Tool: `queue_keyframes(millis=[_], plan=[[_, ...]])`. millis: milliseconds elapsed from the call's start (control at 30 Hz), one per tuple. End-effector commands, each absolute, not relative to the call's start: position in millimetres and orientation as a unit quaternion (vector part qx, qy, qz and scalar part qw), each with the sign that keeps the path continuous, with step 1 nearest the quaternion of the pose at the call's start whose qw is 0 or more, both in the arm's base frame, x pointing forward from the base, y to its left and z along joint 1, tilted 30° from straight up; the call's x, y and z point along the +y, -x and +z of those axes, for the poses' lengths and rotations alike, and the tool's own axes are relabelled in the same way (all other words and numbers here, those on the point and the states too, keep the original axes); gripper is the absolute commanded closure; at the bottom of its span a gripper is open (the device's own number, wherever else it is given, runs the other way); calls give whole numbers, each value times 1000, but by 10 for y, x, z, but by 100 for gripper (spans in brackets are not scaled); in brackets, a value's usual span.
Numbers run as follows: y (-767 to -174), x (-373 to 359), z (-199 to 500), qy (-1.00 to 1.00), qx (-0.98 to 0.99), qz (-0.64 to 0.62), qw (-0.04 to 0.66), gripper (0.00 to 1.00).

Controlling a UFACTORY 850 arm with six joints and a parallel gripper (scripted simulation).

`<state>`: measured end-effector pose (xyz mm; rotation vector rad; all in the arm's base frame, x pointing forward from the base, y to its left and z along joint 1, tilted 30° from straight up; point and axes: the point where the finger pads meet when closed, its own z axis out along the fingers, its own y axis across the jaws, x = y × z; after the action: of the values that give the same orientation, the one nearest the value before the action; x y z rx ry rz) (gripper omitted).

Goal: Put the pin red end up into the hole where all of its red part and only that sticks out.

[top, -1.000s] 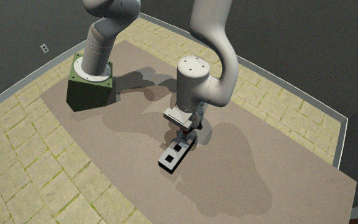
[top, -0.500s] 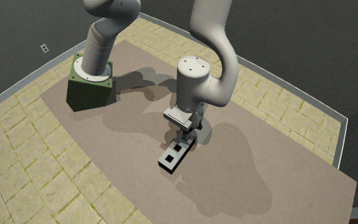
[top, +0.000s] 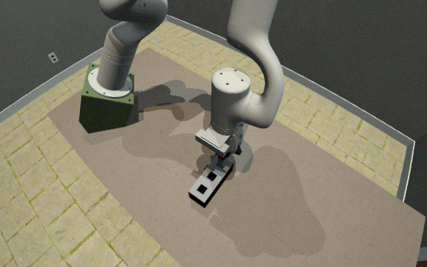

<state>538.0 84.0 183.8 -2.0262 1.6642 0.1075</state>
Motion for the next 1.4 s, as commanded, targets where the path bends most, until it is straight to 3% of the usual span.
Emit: queue_keyframes(millis=[0, 1367], plan=[[-5386, 839, 1844, 746, 613, 39, 256, 100], [-5404, 844, 1807, 747, 613, 39, 256, 100]])
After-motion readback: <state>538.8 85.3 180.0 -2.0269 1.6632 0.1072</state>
